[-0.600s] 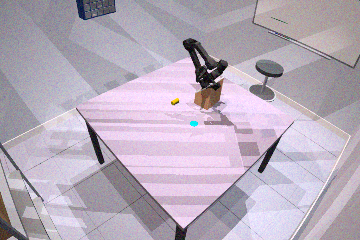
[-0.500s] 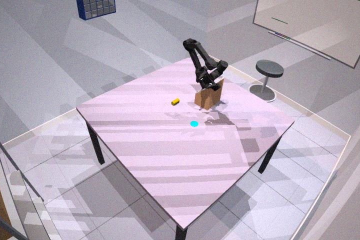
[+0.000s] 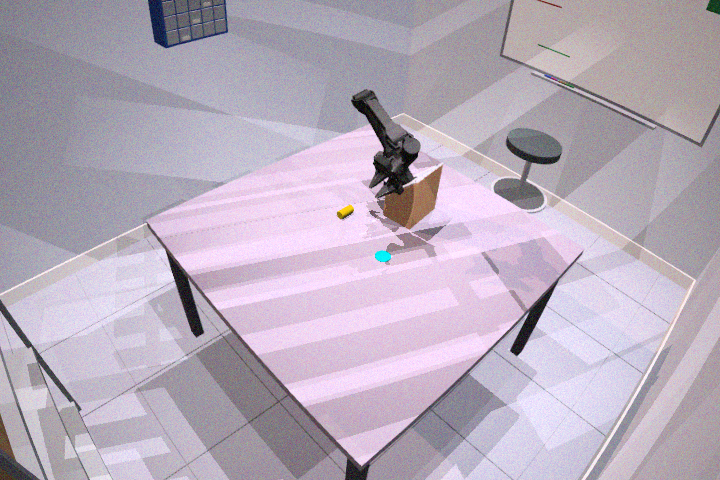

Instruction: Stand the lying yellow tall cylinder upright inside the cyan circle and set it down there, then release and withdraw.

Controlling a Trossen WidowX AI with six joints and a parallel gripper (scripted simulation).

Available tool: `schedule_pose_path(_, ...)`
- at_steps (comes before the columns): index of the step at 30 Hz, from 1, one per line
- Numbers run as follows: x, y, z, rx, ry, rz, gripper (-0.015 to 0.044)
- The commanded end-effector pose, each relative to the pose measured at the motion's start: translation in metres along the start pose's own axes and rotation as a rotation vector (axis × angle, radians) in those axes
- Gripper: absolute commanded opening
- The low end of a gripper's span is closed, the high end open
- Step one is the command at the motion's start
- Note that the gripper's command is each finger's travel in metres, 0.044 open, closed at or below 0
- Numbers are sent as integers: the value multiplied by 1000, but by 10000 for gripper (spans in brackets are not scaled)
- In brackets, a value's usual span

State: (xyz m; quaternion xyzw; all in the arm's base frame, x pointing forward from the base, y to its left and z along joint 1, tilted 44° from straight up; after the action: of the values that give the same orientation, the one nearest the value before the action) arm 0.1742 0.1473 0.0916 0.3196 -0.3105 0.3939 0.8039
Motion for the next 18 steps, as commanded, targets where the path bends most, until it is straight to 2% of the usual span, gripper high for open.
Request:
schedule_pose_path(1, 16, -49, 46, -17, 512, -291, 309)
schedule_pose_path(9, 14, -80, 96, 98, 901, -544, 309)
schedule_pose_path(18, 2, -96, 159, 381, 1261, -773, 309)
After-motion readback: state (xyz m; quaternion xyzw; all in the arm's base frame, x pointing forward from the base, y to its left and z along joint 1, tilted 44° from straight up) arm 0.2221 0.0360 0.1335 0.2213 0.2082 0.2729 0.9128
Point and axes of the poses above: the point midway between the two fingers, 35 mm back from their tips, its own y axis back along the fingers, its own x axis across the jaws, z = x × y, the point moved 9 cm from there along y, back along the fingers, and after that the axes turned 6 degrees about -y, right-handed, at the moved point
